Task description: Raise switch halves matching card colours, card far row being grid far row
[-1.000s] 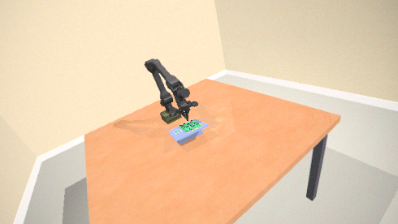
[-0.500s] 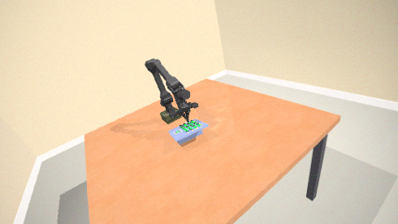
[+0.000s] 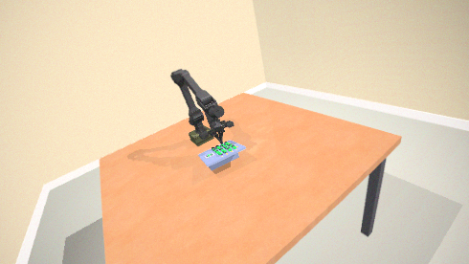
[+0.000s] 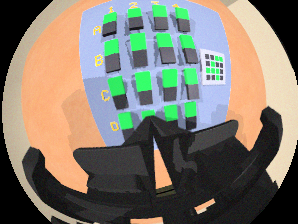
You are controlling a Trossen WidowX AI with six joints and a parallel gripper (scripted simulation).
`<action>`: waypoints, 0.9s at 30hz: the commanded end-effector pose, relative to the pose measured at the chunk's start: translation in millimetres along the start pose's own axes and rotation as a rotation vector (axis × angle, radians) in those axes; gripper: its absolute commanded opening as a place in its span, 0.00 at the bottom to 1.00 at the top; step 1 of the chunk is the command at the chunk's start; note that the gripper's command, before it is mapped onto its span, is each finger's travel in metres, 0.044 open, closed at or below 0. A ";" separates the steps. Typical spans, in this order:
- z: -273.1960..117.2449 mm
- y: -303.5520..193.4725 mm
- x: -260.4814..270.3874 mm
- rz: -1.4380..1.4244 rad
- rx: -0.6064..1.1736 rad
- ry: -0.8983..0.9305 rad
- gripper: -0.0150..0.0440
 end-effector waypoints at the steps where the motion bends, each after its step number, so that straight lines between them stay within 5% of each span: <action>1: 0.8 0.0 0.5 -0.004 -0.001 0.005 0.25; 27: 4.3 0.1 0.5 -0.004 -0.001 0.005 0.25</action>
Point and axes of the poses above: the point midway between the two fingers, 35 mm back from their tips, its own z axis out along the fingers, its own x axis across the jaws, y = z × x, the point moved 2 cm from there along -z, back along the fingers, and after that the axes turned 11 degrees about -z, right-handed, at the moved point
